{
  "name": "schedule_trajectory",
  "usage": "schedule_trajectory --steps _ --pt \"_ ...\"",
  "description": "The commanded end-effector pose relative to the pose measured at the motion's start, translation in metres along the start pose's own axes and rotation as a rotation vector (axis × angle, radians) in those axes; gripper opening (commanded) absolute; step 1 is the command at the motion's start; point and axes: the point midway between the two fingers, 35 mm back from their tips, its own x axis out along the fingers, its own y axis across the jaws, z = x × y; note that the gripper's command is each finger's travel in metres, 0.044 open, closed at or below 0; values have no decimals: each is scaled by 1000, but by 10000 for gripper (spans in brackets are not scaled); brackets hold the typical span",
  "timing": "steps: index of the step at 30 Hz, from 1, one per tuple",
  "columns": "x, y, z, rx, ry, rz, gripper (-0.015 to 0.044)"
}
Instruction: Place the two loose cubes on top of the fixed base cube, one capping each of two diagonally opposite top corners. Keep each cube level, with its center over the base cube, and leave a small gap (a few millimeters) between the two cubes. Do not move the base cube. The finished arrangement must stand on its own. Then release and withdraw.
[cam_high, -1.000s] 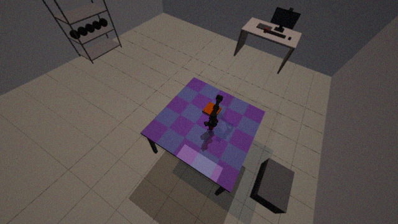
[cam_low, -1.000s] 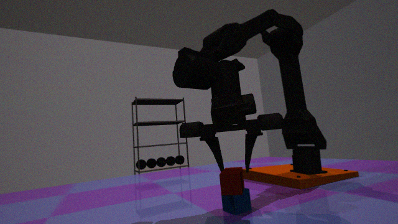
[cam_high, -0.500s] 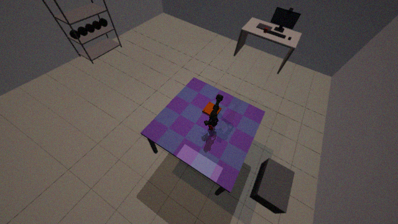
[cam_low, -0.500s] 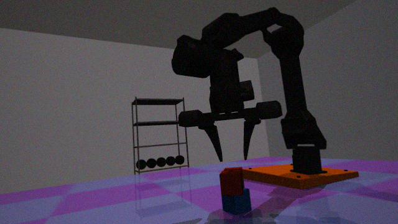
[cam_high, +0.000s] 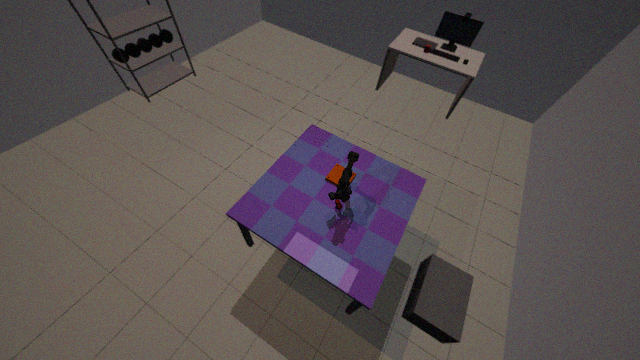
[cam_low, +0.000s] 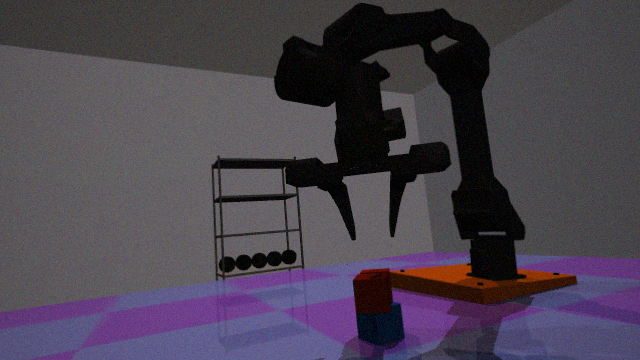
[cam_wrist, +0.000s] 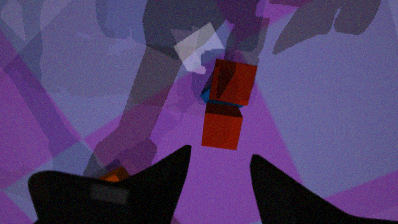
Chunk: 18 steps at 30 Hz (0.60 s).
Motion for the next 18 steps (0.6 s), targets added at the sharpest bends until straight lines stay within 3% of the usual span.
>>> schedule_trajectory --steps 1,11,18 --pt "-8 -1 1 -6 -6 -6 205" --pt "-16 -1 1 -6 -6 -6 205" --pt "-22 0 0 0 -2 -2 389"
